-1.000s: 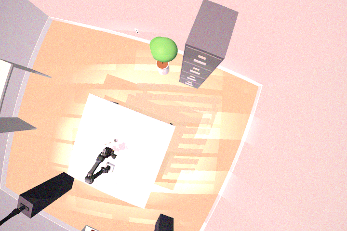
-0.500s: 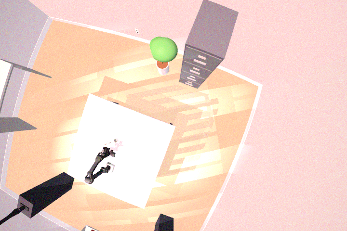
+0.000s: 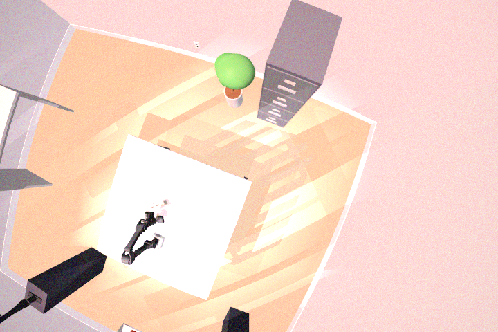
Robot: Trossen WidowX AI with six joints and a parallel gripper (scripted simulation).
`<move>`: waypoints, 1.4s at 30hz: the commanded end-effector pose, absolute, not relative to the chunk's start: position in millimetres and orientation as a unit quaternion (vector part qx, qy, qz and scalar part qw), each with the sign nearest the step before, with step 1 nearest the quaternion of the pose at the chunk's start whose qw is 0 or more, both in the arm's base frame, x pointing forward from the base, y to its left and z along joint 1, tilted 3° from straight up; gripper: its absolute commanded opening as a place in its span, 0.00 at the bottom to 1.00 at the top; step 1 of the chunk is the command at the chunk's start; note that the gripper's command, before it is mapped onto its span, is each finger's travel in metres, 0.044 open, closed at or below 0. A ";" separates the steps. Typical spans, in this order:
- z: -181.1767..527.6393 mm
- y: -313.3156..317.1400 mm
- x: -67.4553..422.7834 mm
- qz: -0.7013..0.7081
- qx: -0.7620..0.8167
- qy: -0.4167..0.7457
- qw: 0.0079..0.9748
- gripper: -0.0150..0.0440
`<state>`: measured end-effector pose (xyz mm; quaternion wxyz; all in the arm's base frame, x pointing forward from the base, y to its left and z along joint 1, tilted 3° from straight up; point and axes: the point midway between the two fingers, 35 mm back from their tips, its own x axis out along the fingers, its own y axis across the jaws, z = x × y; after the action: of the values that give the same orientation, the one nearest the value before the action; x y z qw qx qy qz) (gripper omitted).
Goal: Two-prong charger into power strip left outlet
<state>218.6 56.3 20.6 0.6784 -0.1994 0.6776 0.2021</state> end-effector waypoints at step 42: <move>17.7 98.7 246.5 0.260 -0.266 0.655 0.658 0.25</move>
<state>242.8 96.2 17.3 0.6580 -0.2651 0.6545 0.2615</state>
